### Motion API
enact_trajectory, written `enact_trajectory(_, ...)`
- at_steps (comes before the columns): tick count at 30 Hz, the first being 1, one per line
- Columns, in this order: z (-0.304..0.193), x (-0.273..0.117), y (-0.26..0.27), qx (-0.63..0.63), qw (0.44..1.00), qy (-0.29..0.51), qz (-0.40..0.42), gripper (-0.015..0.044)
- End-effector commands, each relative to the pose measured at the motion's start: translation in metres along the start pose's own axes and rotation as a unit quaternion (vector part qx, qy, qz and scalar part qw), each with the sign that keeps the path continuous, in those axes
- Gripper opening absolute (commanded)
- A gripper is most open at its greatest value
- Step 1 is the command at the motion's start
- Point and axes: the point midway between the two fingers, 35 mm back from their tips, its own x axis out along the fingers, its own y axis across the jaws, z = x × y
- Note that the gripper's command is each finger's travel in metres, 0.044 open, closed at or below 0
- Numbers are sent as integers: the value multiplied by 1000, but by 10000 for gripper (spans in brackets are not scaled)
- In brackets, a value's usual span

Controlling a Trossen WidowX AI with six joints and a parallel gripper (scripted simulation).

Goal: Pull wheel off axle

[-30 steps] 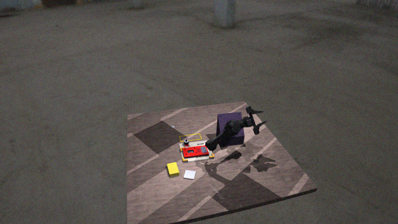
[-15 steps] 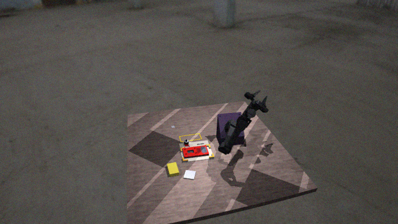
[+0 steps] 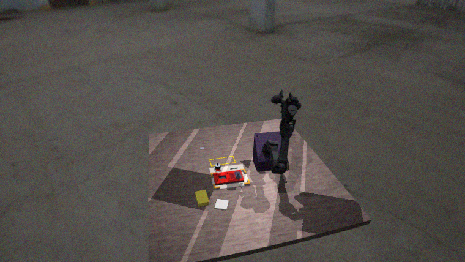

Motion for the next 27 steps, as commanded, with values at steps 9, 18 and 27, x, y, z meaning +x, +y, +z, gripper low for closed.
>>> enact_trajectory(9, -74, 32, 81, 13, 977, 172, 125, 300)
enact_trajectory(18, -153, 33, 148, 17, 921, 338, 191, 300)
enact_trajectory(27, -244, -1, 209, 0, 832, 509, 220, 300)
